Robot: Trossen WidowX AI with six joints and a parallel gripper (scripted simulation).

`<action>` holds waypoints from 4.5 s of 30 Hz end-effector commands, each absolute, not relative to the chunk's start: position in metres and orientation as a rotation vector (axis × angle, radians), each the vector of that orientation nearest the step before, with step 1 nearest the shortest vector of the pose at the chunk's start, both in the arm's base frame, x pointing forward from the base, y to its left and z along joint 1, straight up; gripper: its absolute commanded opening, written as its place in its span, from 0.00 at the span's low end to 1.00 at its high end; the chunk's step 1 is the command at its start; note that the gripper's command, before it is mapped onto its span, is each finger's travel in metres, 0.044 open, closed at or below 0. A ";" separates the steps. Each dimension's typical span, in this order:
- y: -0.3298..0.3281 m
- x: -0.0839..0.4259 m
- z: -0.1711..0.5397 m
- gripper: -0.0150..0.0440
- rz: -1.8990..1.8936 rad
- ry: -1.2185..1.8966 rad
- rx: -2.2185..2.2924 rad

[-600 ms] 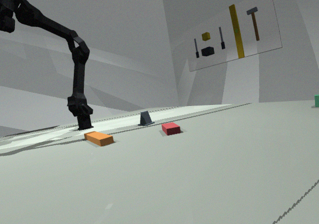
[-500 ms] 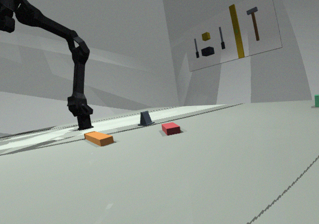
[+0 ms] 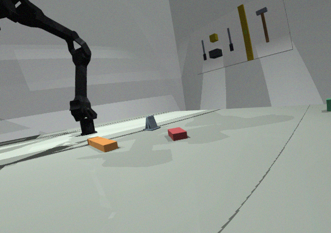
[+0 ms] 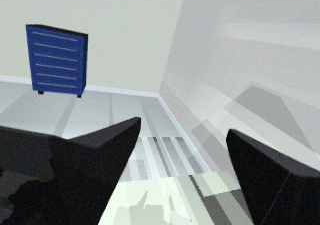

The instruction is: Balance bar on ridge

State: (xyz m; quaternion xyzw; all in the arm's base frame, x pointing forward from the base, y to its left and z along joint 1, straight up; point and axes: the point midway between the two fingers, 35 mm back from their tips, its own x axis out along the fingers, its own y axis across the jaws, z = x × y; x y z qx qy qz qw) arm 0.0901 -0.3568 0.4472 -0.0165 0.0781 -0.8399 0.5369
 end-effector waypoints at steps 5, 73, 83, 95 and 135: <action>-0.354 0.159 0.397 0.79 -1.708 0.419 -0.065; -0.017 0.281 0.084 0.79 0.092 1.540 -0.097; -0.017 0.281 0.072 0.79 0.092 1.540 -0.097; -0.017 0.281 0.053 0.79 0.092 1.540 -0.097; -0.018 0.282 0.057 0.25 0.084 1.541 -0.097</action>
